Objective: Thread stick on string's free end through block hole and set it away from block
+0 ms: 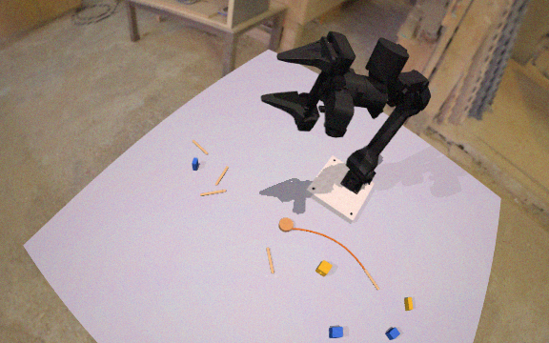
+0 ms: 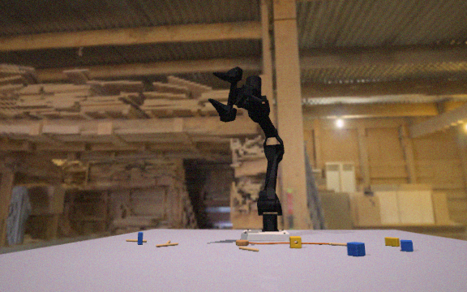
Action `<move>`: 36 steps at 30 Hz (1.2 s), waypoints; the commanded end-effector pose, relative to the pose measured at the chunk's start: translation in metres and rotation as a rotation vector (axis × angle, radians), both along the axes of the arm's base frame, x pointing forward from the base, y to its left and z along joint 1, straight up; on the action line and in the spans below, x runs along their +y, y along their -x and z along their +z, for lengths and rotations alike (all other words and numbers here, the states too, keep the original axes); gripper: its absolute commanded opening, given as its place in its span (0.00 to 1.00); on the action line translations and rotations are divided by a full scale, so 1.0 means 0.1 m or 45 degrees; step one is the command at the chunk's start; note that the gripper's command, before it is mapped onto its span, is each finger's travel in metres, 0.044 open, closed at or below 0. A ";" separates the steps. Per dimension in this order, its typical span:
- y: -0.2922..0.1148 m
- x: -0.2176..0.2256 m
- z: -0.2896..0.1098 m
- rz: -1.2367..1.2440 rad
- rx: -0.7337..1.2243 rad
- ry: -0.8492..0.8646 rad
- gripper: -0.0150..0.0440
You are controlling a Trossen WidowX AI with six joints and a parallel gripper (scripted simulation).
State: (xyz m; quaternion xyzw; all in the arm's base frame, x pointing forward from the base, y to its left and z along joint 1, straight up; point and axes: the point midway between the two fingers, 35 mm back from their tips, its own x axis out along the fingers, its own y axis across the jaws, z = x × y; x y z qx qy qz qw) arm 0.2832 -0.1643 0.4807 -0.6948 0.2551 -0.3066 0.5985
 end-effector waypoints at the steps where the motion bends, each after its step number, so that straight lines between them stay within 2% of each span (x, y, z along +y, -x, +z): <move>1: -0.37 0.14 -0.42 0.132 0.185 -0.072 1.00; 8: -0.92 0.59 -1.40 0.396 0.601 -0.226 1.00; 14: -1.08 1.09 -2.27 0.600 0.978 -0.367 1.00; 20: -0.95 1.61 -3.08 0.767 1.381 -0.516 1.00; 26: -0.51 2.12 -3.79 0.877 1.844 -0.683 1.00; 29: -0.28 2.29 -4.01 0.893 2.029 -0.748 1.00; 36: -0.26 2.30 -4.02 0.894 2.042 -0.752 1.00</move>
